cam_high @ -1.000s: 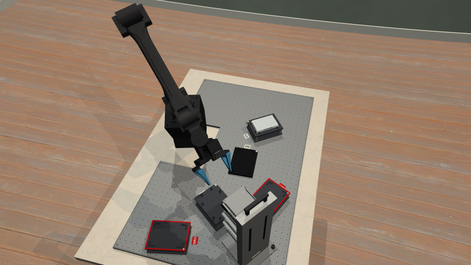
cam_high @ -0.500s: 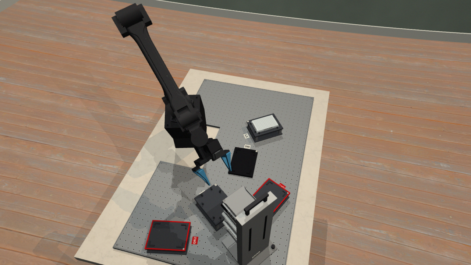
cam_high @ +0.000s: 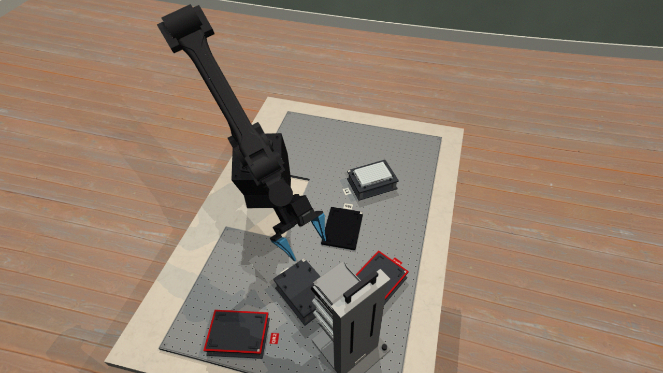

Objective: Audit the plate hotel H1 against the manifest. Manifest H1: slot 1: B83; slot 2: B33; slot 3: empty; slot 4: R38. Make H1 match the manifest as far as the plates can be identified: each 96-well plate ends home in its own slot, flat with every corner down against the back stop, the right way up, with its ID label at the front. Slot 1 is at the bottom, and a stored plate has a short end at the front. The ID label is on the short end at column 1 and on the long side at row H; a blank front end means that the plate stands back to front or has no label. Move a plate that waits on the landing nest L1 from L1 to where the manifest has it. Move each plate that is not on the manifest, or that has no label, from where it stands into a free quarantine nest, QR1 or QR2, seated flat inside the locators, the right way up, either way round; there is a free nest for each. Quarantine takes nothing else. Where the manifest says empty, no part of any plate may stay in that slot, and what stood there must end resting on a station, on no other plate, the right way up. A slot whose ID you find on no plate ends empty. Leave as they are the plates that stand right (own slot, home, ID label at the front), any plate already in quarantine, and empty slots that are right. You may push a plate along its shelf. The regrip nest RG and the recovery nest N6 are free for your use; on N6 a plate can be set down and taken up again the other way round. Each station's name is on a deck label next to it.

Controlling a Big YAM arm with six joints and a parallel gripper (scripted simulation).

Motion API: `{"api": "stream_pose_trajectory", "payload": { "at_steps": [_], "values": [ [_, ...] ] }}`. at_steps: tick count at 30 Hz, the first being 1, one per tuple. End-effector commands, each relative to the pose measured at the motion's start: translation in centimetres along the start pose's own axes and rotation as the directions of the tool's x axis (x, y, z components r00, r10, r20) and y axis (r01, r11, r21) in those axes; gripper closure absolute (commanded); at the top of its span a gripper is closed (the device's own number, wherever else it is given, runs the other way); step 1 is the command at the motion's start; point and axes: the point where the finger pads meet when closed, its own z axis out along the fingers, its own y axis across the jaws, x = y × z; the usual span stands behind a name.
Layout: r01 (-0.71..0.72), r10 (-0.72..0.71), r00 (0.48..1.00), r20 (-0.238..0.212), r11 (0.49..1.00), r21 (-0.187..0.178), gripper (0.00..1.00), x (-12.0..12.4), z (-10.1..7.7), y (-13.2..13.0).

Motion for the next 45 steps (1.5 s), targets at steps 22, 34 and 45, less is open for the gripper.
{"api": "stream_pose_trajectory", "payload": {
  "at_steps": [22,34,45],
  "values": [
    [0.005,-0.006,1.000,0.028,1.000,0.015,0.00,1.6,-1.8,-0.5],
    [0.006,-0.006,1.000,0.027,1.000,0.015,0.00,2.9,-0.6,-0.5],
    [0.006,-0.006,1.000,0.026,1.000,0.015,0.00,4.0,0.5,-0.5]
  ]
}}
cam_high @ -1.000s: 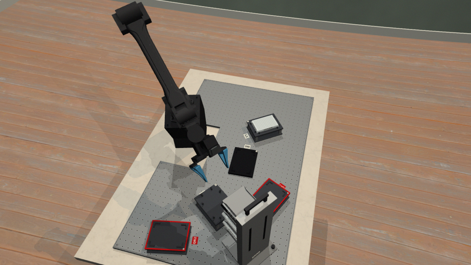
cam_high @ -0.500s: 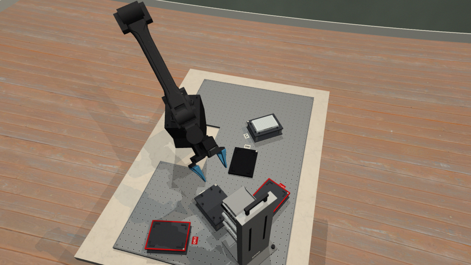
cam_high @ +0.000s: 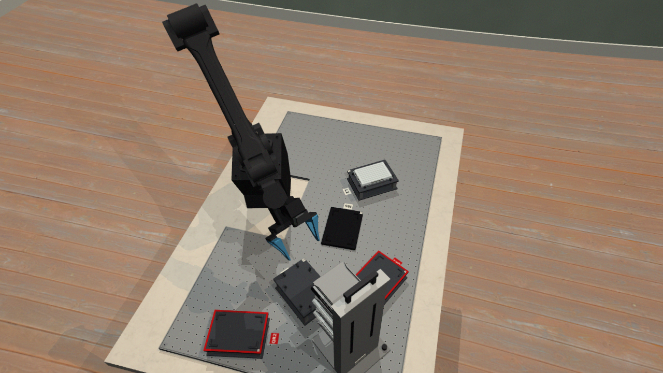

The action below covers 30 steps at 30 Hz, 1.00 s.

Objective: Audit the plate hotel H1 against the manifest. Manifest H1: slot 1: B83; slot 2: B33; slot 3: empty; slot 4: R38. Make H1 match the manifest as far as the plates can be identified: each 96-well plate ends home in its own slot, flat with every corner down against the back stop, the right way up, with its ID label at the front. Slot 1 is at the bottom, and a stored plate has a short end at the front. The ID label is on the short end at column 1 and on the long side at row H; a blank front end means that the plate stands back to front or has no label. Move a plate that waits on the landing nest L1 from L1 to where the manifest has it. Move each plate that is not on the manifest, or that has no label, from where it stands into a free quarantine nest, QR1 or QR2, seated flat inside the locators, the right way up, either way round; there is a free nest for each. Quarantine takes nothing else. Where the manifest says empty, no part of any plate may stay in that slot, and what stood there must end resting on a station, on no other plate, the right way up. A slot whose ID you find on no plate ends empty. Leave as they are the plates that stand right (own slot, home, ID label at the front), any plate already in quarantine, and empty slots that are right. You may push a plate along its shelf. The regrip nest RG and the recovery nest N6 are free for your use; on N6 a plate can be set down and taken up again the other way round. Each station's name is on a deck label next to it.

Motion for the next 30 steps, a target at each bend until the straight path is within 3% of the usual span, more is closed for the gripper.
{"api": "stream_pose_trajectory", "payload": {
  "at_steps": [1,3,15,18,22,24,30],
  "values": [
    [0.015,-0.016,0.998,0.056,1.000,0.019,0.00,-2.2,0.2,-0.8],
    [0.011,-0.012,0.999,0.033,1.000,0.017,0.00,-0.6,0.4,-0.6],
    [0.012,-0.012,0.999,0.032,1.000,0.017,0.00,0.9,1.8,-0.6],
    [0.014,-0.015,0.999,0.046,1.000,0.019,0.00,0.2,2.0,-0.8],
    [0.012,-0.012,0.999,0.031,1.000,0.017,0.00,1.5,2.4,-0.6],
    [0.016,-0.017,0.997,0.075,1.000,0.019,0.00,-1.4,3.0,-0.9],
    [0.002,-0.003,0.997,0.076,1.000,0.013,0.00,-2.1,3.8,-0.6]
  ]
}}
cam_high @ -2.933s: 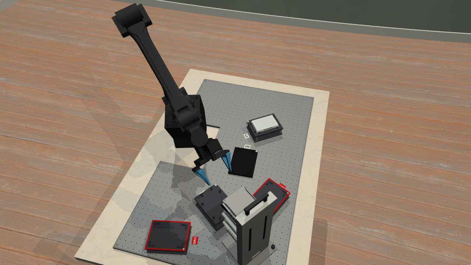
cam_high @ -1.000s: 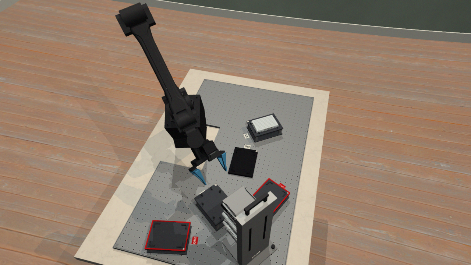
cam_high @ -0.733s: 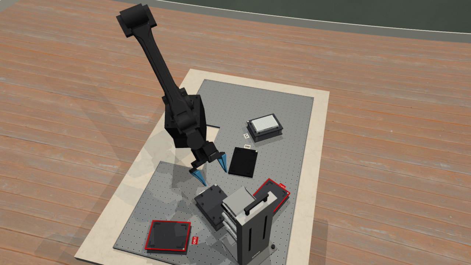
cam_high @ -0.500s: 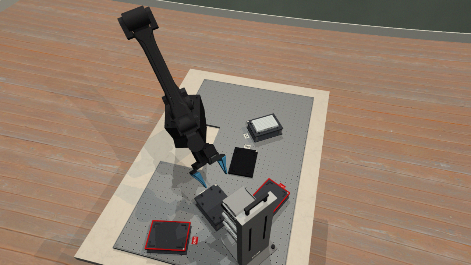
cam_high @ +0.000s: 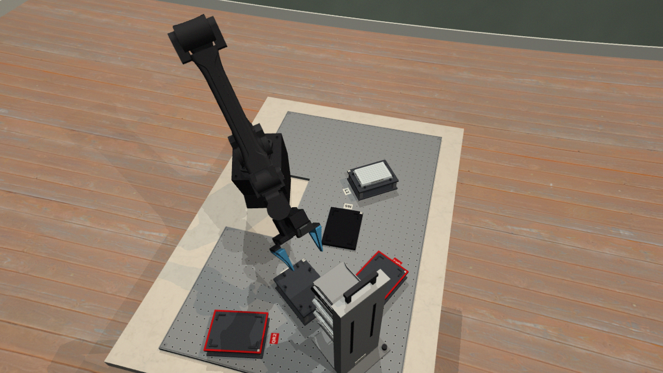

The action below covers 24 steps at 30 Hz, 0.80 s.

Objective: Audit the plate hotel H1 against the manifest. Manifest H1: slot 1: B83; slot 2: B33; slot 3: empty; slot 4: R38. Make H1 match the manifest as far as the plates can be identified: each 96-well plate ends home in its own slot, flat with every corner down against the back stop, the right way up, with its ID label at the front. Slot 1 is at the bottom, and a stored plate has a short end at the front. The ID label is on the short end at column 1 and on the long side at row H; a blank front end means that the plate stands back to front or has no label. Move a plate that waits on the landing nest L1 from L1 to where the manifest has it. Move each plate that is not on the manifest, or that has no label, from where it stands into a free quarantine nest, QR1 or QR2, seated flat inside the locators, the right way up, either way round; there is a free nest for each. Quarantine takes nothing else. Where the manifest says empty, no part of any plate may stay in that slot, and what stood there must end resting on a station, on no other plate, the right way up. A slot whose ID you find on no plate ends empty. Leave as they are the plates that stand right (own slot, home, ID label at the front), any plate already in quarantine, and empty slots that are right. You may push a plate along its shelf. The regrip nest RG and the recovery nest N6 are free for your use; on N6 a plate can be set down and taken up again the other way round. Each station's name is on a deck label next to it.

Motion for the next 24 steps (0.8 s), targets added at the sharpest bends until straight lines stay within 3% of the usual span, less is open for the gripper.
{"api": "stream_pose_trajectory", "payload": {
  "at_steps": [1,5,6,12,13,24],
  "values": [
    [-0.005,0.005,0.998,0.055,1.000,0.006,0.00,-2.6,0.6,-0.3],
    [-0.010,0.010,0.999,0.038,1.000,0.010,0.00,-1.8,0.7,-0.4],
    [-0.007,0.006,0.998,0.061,1.000,0.013,0.00,-3.3,1.1,-0.6],
    [-0.006,0.005,0.998,0.063,1.000,0.008,0.00,-4.0,1.8,-0.4],
    [0.000,-0.001,0.999,0.040,1.000,0.009,0.00,-2.8,1.4,-0.4],
    [0.000,-0.001,0.999,0.040,1.000,0.009,0.00,-2.8,1.4,-0.4]
  ]
}}
